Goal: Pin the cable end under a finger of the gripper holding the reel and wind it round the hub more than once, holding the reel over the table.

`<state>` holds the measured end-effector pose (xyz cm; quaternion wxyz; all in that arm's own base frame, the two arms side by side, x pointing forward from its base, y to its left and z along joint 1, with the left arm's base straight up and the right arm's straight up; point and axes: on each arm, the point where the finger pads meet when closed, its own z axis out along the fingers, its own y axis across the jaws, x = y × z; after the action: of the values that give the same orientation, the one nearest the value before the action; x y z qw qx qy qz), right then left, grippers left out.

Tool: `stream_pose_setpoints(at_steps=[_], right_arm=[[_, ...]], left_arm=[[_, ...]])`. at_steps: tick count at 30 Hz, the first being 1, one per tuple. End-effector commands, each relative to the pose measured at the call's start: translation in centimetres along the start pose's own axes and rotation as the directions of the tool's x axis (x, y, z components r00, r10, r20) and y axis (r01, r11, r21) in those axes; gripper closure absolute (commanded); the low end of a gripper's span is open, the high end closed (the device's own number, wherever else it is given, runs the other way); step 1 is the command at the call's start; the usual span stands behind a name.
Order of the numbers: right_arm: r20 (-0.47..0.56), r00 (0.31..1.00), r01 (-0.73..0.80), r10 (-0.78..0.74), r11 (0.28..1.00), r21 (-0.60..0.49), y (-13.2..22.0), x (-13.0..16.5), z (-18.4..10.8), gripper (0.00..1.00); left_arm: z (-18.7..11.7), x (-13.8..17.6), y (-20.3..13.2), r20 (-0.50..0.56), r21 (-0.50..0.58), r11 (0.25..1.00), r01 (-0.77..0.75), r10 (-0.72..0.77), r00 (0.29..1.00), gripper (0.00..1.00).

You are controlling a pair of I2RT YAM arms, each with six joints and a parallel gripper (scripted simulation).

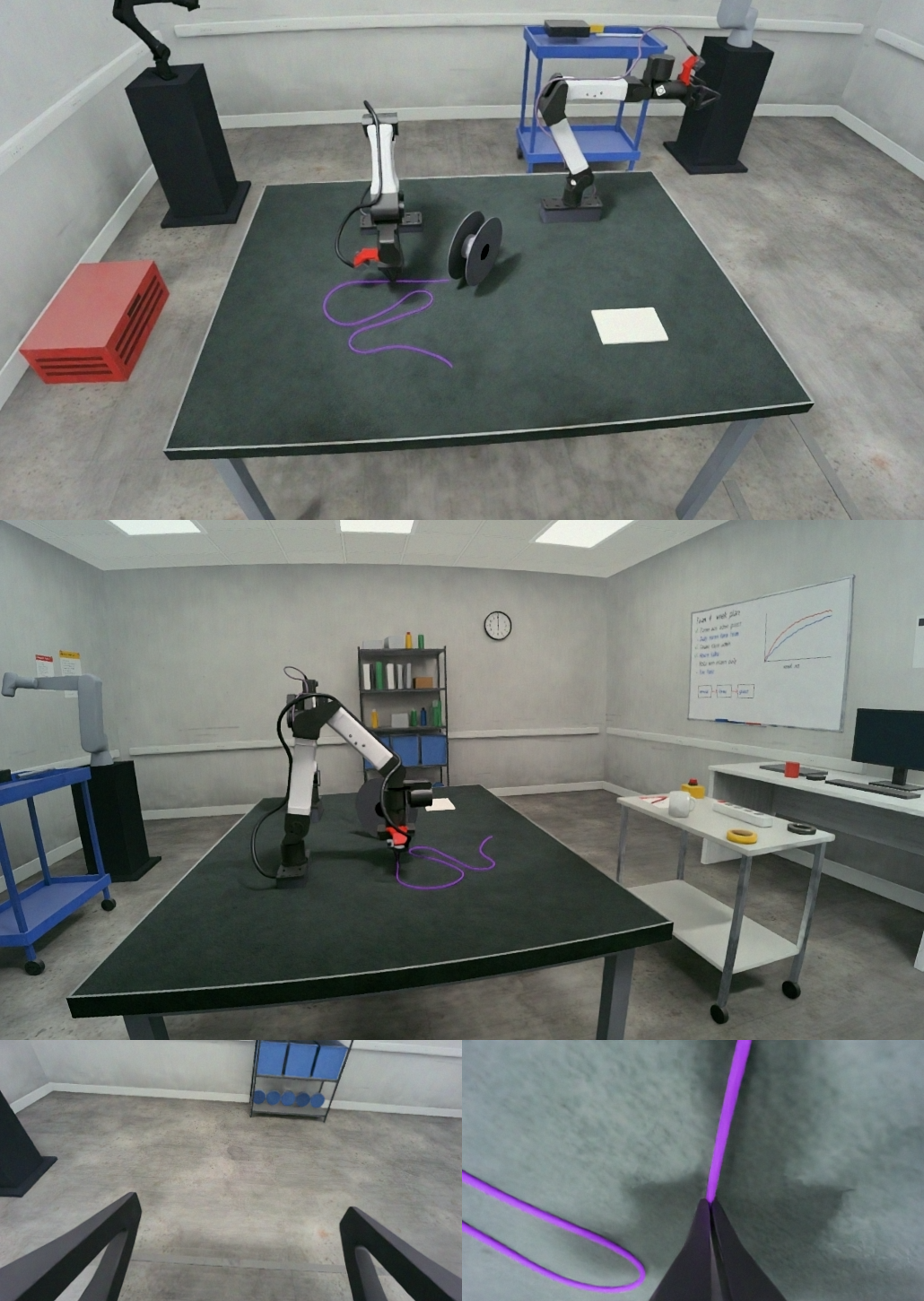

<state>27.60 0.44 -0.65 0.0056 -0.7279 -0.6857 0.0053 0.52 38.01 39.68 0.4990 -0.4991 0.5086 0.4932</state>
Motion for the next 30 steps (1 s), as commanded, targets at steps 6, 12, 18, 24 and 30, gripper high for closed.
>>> stream_pose_setpoints(at_steps=[6, 12, 18, 24, 30], right_arm=[[-0.007, 1.0, 0.003, -0.003, 0.999, -0.04, 0.7, 0.5, -3.3, 1.0], [-0.007, 1.0, 0.001, -0.001, 0.999, -0.041, 0.6, 0.4, -4.4, 1.0], [-0.006, 1.0, 0.0, 0.0, 1.0, -0.028, 0.3, 0.3, -4.2, 1.0], [-0.003, 1.0, -0.001, 0.001, 1.0, 0.008, 0.1, 0.2, -2.8, 1.0], [-0.005, 1.0, -0.001, 0.001, 1.0, -0.015, 0.9, 0.1, -2.6, 1.0]], left_arm=[[0.2, 0.6, 0.2, -0.007, -0.011, 1.0, 0.009, -0.009, 1.0, 0.0], [0.2, 0.6, 0.2, -0.007, -0.011, 1.0, 0.009, -0.009, 1.0, 0.0], [0.2, 0.6, 0.2, -0.007, -0.011, 1.0, 0.009, -0.009, 1.0, 0.0], [0.2, 0.6, 0.2, -0.007, -0.011, 1.0, 0.009, -0.009, 1.0, 0.0], [0.2, 0.6, 0.2, -0.007, -0.011, 1.0, 0.009, -0.009, 1.0, 0.0]])
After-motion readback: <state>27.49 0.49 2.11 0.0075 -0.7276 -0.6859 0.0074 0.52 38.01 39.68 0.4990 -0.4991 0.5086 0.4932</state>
